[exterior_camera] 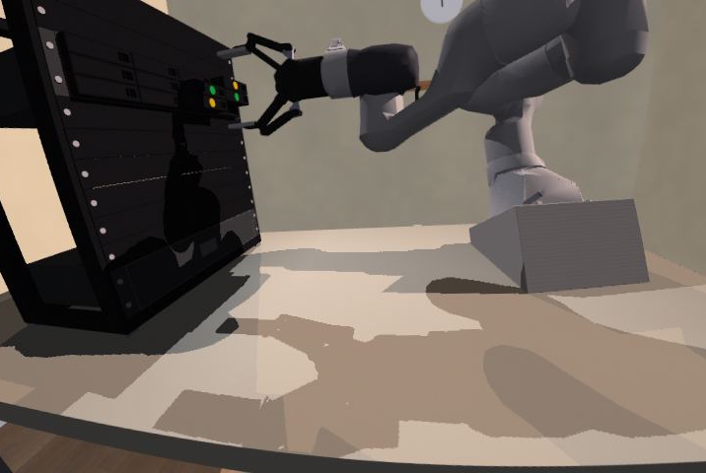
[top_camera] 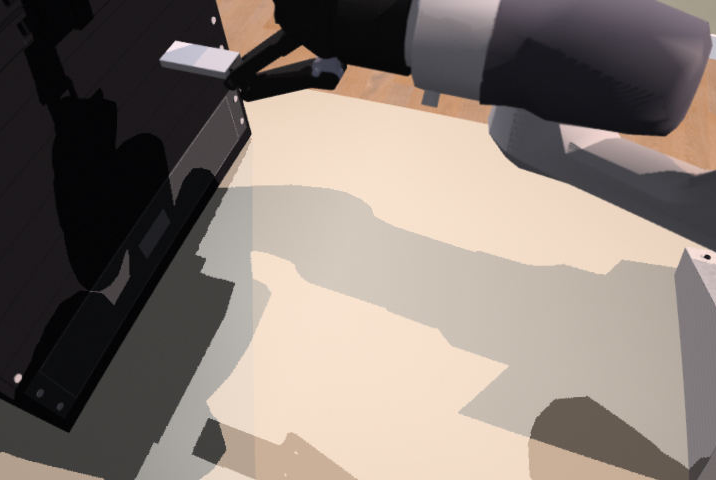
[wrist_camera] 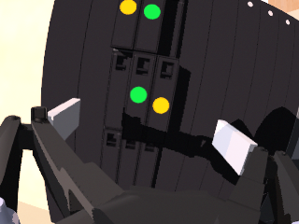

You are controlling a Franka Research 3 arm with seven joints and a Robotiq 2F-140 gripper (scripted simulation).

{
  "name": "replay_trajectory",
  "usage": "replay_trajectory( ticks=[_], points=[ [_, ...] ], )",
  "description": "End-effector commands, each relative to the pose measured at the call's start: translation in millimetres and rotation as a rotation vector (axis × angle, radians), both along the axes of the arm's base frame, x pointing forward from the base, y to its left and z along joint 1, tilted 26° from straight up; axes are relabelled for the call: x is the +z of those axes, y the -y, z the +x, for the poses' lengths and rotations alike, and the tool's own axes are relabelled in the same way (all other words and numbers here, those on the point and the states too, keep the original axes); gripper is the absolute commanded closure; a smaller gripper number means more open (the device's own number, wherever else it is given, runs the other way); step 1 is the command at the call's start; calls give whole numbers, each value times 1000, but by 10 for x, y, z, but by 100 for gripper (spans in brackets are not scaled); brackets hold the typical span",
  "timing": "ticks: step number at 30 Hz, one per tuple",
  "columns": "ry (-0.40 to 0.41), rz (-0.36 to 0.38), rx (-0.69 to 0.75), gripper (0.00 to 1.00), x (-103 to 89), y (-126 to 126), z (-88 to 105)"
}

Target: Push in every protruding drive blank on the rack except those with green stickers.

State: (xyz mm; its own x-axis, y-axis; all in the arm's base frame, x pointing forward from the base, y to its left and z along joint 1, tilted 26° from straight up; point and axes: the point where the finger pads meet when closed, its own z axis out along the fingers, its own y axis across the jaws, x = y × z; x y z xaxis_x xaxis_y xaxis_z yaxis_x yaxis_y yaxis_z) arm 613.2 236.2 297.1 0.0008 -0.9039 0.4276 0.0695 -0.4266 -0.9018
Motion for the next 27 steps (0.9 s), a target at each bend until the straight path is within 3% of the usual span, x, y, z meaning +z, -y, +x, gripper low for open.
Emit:
replay_trajectory(
  ticks=[1, 27],
  points=[
    [0, -3, -4, 0, -9, 18, 9],
    [0, -3, -4, 0, 11, 42, 9]
  ],
)
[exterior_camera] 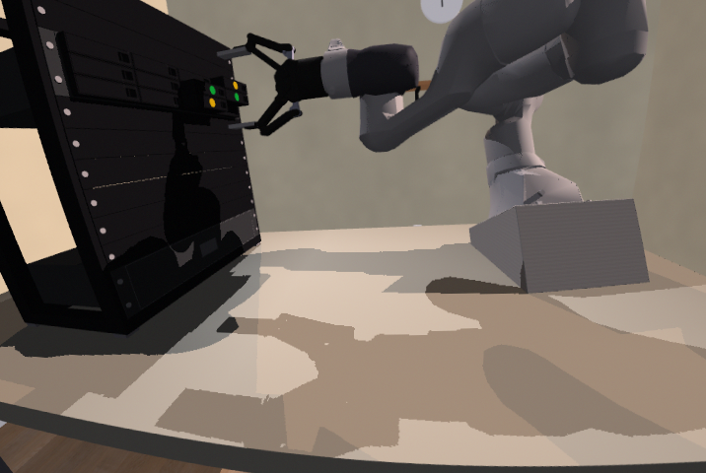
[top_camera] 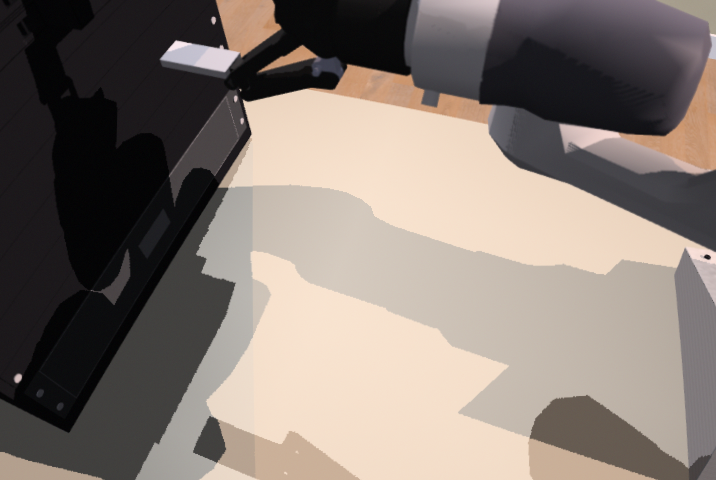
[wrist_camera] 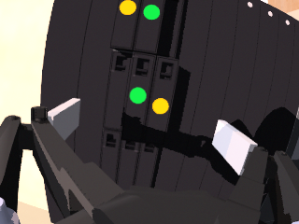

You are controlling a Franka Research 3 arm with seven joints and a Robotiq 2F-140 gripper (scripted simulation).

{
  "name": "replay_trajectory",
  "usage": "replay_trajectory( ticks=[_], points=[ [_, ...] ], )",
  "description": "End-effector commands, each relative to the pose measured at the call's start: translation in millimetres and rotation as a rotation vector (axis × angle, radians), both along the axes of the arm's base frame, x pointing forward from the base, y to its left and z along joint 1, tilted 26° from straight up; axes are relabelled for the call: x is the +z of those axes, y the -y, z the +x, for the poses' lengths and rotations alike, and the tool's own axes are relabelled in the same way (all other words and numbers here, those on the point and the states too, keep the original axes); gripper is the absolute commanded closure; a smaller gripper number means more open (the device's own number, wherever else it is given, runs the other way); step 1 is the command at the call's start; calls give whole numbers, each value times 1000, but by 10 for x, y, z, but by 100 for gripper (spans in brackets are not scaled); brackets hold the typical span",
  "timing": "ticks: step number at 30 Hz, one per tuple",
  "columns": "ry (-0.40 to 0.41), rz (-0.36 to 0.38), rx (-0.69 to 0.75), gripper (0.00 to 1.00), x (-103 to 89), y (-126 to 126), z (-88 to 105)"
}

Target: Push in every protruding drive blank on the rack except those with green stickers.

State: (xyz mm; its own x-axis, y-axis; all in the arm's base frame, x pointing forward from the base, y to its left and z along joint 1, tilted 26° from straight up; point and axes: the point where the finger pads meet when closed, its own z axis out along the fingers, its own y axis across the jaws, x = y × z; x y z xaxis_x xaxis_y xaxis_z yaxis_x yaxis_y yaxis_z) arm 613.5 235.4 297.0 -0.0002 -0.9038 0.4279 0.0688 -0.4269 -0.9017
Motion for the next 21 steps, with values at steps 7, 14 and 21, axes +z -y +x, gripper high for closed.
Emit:
replay_trajectory(
  ticks=[7, 14, 21],
  points=[
    [0, -3, -3, 0, 117, 159, 3],
    [0, -3, -3, 0, 383, 476, -4],
    [0, -3, -3, 0, 612, 750, -10]
  ],
)
